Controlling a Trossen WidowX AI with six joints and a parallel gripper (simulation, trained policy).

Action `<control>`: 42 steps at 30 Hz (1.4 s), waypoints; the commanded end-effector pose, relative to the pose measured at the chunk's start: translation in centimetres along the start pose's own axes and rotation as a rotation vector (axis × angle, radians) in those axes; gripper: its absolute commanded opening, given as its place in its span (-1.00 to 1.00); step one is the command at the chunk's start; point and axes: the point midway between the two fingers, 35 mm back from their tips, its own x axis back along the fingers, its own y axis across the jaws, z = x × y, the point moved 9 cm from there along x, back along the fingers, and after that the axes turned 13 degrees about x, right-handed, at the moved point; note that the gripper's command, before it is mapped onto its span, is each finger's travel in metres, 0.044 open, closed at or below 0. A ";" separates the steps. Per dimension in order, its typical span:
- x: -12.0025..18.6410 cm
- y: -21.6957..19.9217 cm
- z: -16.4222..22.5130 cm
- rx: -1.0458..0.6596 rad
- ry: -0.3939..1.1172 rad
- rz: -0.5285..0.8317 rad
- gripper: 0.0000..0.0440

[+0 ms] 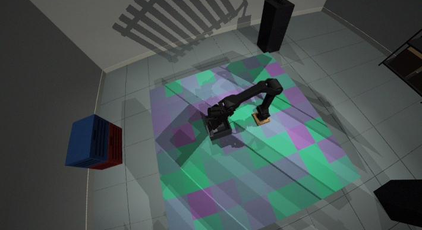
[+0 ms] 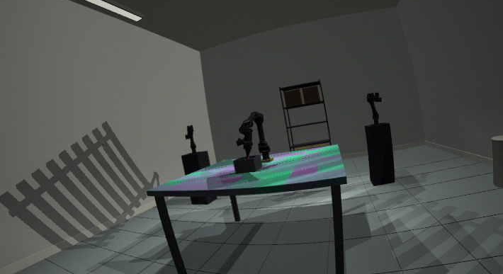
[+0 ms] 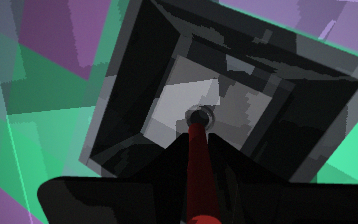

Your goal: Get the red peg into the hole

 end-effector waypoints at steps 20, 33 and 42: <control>-3.9 1.0 -2.6 0.082 0.075 0.071 -0.39; -4.6 1.7 -5.3 0.115 0.104 0.082 -0.46; -5.4 1.4 -6.9 0.123 0.130 0.100 -0.50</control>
